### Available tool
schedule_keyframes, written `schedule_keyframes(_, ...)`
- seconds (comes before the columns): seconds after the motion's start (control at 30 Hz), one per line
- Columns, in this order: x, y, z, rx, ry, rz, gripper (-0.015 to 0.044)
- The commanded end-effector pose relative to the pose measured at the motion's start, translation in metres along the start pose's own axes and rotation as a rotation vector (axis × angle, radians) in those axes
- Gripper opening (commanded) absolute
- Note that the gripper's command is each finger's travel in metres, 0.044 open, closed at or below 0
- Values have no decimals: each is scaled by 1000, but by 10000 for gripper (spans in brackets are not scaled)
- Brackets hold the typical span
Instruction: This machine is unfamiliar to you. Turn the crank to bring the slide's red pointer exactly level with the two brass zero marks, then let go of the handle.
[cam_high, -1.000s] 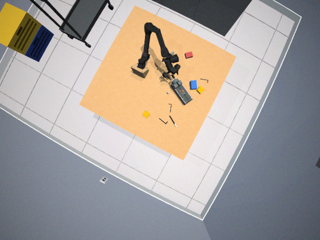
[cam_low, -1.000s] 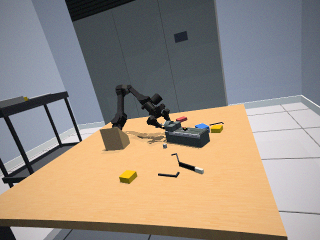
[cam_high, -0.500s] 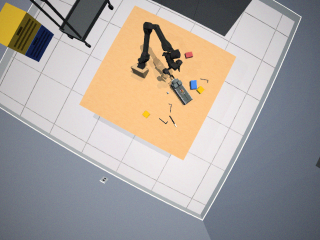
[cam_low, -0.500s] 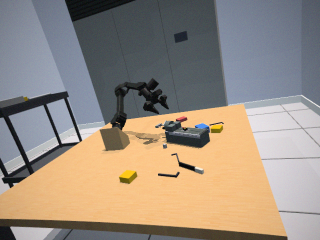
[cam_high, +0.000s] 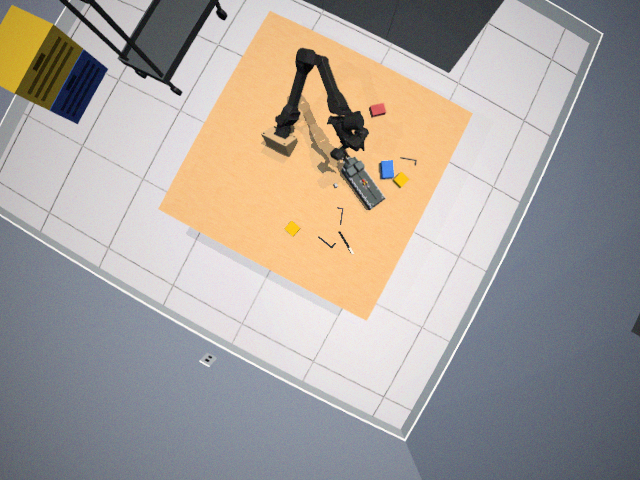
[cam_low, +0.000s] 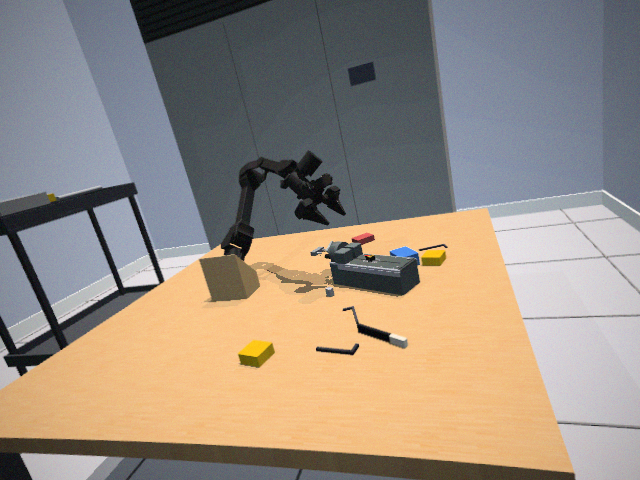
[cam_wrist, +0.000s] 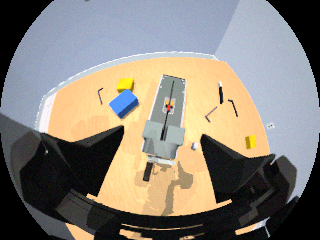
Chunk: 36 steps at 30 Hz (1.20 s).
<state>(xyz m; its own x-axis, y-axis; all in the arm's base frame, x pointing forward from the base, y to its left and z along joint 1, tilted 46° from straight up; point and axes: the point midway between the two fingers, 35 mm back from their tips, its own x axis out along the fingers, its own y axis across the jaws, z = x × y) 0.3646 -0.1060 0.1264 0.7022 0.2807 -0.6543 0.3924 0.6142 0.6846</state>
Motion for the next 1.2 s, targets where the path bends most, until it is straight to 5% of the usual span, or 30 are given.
schedule_keyframes(0.0,11,-5,13,-24,6,36,440)
schedule_keyframes(0.5,52,-38,51,-111,13,180,440)
schedule_keyframes(0.83,96,-39,11,-112,13,183,440)
schedule_keyframes(1.17,96,-39,11,-112,13,183,440)
